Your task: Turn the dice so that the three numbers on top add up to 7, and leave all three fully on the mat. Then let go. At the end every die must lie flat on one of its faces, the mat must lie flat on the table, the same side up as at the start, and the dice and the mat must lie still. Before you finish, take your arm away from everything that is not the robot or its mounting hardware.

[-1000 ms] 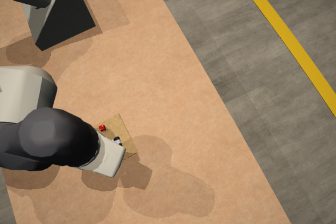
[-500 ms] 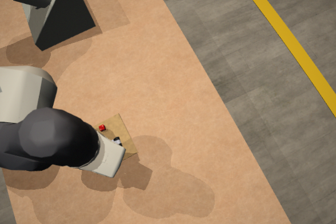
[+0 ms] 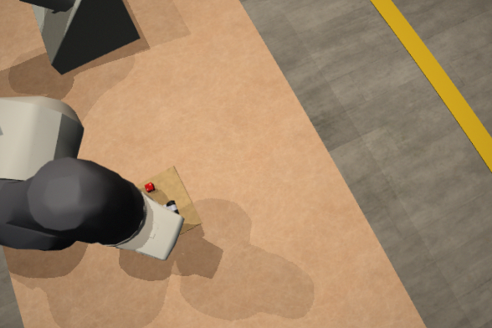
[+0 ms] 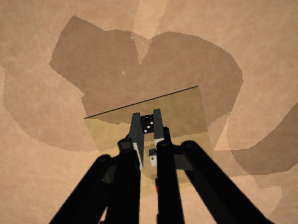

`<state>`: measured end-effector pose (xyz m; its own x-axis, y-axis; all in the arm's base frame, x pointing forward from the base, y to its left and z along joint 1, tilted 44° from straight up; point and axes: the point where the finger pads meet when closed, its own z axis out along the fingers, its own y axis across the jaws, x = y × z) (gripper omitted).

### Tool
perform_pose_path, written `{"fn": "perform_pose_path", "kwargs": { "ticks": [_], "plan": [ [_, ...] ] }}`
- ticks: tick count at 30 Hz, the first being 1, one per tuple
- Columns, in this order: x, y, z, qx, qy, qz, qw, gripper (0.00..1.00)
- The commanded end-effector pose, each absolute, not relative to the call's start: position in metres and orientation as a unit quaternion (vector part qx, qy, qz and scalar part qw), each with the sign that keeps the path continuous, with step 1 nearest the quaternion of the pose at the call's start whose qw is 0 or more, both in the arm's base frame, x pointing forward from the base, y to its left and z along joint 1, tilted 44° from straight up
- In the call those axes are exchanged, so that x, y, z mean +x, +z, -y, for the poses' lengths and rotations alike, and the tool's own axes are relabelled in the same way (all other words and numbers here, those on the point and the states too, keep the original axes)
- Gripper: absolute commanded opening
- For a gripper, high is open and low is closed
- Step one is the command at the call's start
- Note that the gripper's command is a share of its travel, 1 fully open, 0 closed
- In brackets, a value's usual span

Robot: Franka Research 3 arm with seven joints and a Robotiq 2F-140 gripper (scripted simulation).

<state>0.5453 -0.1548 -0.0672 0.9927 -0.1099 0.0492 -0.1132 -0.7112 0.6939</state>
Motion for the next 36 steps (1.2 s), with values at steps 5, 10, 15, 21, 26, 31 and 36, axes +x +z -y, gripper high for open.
{"fn": "perform_pose_path", "kwargs": {
  "ticks": [5,10,15,21,26,31,36],
  "plan": [
    [0.5466,-0.0681,0.1552,0.925,0.005,0.063,0.375,0.07],
    [0.5465,-0.0691,0.1561,0.925,0.005,0.063,0.375,0.07],
    [0.5465,-0.0701,0.1571,0.925,0.005,0.063,0.375,0.07],
    [0.5465,-0.0704,0.1574,0.925,0.005,0.063,0.375,0.07],
    [0.5465,-0.0705,0.1575,0.925,0.005,0.063,0.375,0.07],
    [0.5465,-0.0705,0.1575,0.925,0.005,0.063,0.375,0.07],
    [0.5465,-0.0705,0.1575,0.925,0.005,0.063,0.375,0.07]
  ]
}}
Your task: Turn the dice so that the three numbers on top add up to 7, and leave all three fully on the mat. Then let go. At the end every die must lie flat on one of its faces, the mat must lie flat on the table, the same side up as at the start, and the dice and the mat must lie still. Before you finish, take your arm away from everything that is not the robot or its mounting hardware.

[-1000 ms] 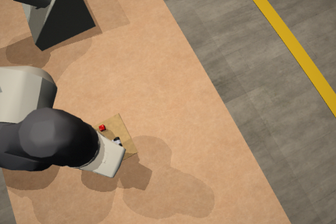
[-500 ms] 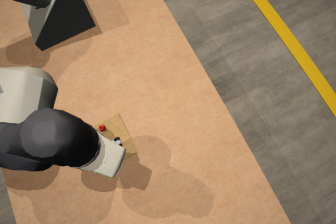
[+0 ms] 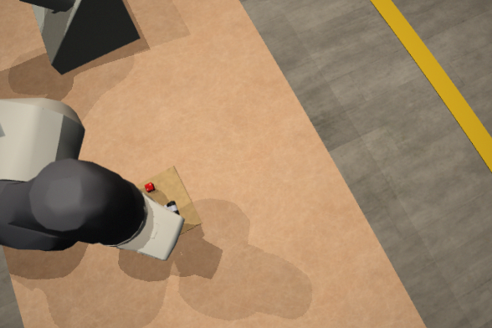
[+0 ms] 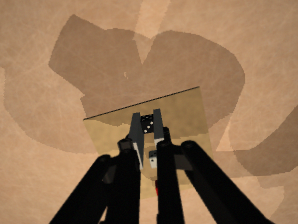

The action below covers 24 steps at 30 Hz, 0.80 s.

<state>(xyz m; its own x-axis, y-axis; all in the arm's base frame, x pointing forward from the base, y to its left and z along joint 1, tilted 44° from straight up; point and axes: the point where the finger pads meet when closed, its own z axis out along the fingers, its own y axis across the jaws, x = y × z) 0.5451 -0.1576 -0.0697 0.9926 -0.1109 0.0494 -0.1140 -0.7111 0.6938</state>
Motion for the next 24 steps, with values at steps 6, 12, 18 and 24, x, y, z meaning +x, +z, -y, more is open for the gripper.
{"fn": "perform_pose_path", "kwargs": {
  "ticks": [6,12,18,24],
  "plan": [
    [0.5465,-0.0705,0.1575,0.925,0.005,0.063,0.375,0.07],
    [0.5465,-0.0705,0.1575,0.925,0.005,0.063,0.375,0.07],
    [0.5465,-0.0705,0.1575,0.925,0.005,0.063,0.375,0.07],
    [0.5465,-0.0705,0.1575,0.925,0.005,0.063,0.375,0.09]
  ]
}}
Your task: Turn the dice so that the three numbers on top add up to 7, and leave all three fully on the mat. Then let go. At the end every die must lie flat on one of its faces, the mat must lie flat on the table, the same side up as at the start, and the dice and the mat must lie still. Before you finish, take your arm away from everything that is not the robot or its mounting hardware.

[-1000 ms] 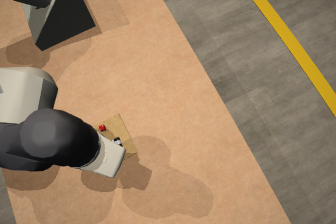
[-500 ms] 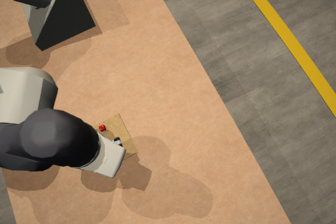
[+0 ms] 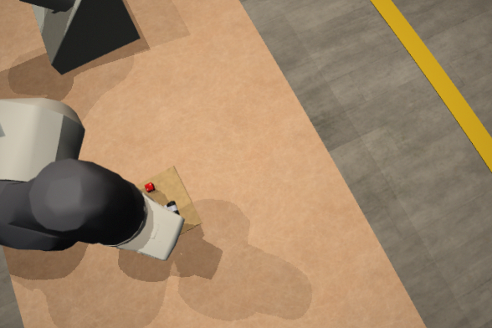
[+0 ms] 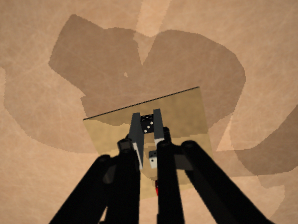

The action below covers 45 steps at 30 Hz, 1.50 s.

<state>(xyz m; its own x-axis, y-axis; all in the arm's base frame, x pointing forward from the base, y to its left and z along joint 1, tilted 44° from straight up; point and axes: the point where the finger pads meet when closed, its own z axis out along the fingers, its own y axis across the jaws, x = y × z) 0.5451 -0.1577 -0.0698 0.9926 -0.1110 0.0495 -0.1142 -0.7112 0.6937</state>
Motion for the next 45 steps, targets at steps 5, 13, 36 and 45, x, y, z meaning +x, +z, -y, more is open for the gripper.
{"fn": "perform_pose_path", "kwargs": {
  "ticks": [5,13,36,45],
  "plan": [
    [0.546,-0.070,0.157,0.925,0.005,0.063,0.375,0.14],
    [0.546,-0.070,0.157,0.925,0.005,0.063,0.375,0.19],
    [0.548,-0.048,0.136,0.925,0.005,0.063,0.375,0.19],
    [0.549,-0.018,0.106,0.925,0.005,0.063,0.375,0.19]
  ]
}}
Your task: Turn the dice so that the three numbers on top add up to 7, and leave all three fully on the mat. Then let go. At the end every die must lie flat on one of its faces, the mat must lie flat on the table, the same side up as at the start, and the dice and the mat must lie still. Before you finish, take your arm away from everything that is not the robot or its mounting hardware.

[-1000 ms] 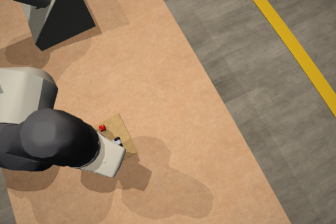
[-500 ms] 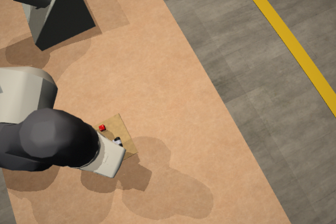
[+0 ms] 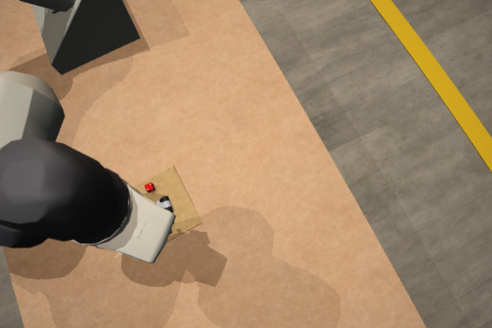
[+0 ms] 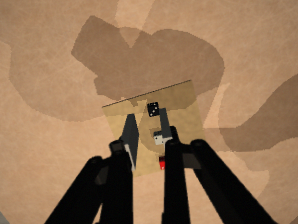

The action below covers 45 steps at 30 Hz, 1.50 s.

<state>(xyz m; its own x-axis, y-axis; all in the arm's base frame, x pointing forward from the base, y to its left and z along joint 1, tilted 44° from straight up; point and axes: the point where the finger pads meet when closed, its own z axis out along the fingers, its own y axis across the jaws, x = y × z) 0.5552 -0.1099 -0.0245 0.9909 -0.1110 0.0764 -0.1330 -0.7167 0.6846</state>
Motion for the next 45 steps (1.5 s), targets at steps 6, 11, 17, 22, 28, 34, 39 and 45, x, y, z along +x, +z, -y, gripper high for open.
{"fn": "perform_pose_path", "kwargs": {
  "ticks": [6,11,17,22,28,34,39,45],
  "plan": [
    [0.550,-0.007,0.096,0.925,0.005,0.063,0.375,0.19],
    [0.550,-0.006,0.095,0.925,0.005,0.063,0.375,1.00],
    [0.550,-0.006,0.095,0.925,0.005,0.063,0.375,1.00],
    [0.550,-0.006,0.095,0.925,0.005,0.063,0.375,1.00],
    [0.550,-0.006,0.095,0.925,0.005,0.063,0.375,1.00],
    [0.550,-0.005,0.095,0.925,0.005,0.063,0.375,1.00],
    [0.550,-0.002,0.091,0.925,0.005,0.063,0.375,1.00],
    [0.551,0.012,0.078,0.925,0.005,0.063,0.375,1.00]
  ]
}}
